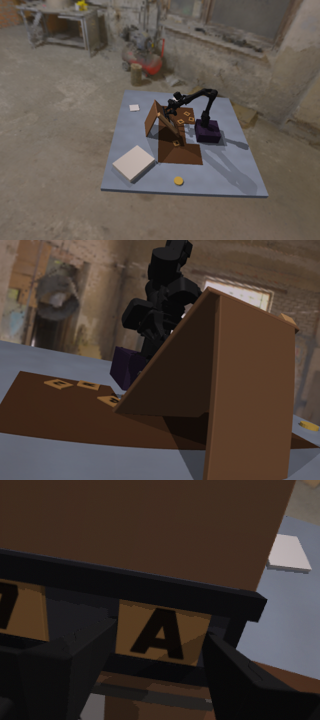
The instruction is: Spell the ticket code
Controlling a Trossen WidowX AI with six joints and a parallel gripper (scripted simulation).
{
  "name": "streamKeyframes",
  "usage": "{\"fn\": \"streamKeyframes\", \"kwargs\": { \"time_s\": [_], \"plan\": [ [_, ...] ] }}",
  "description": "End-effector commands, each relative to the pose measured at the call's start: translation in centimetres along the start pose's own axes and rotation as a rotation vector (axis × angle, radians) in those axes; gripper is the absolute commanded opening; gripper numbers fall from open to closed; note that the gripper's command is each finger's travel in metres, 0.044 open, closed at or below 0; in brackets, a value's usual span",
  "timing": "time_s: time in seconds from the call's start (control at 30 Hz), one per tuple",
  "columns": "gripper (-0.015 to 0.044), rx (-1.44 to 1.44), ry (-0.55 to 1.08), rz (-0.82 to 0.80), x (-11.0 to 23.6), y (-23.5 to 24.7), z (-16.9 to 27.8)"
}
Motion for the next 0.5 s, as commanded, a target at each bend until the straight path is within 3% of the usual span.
{"fn": "streamKeyframes", "kwargs": {
  "time_s": [0.0,0.47],
  "plan": [
    [0.0,-0.004,-0.001,0.006,0.11,0.31,-0.09],
    [0.0,-0.004,-0.001,0.005,0.09,1.28,-0.35]
  ]
}}
Point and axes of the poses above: the point midway between the two fingers, 35 mm back from their tips, its own x axis back along the fingers, its own y axis across the jaws, z = x × y, the point moved 7 cm from there along x, back along the fingers, and after that the axes turned 15 degrees about x, right-handed, at the moved point
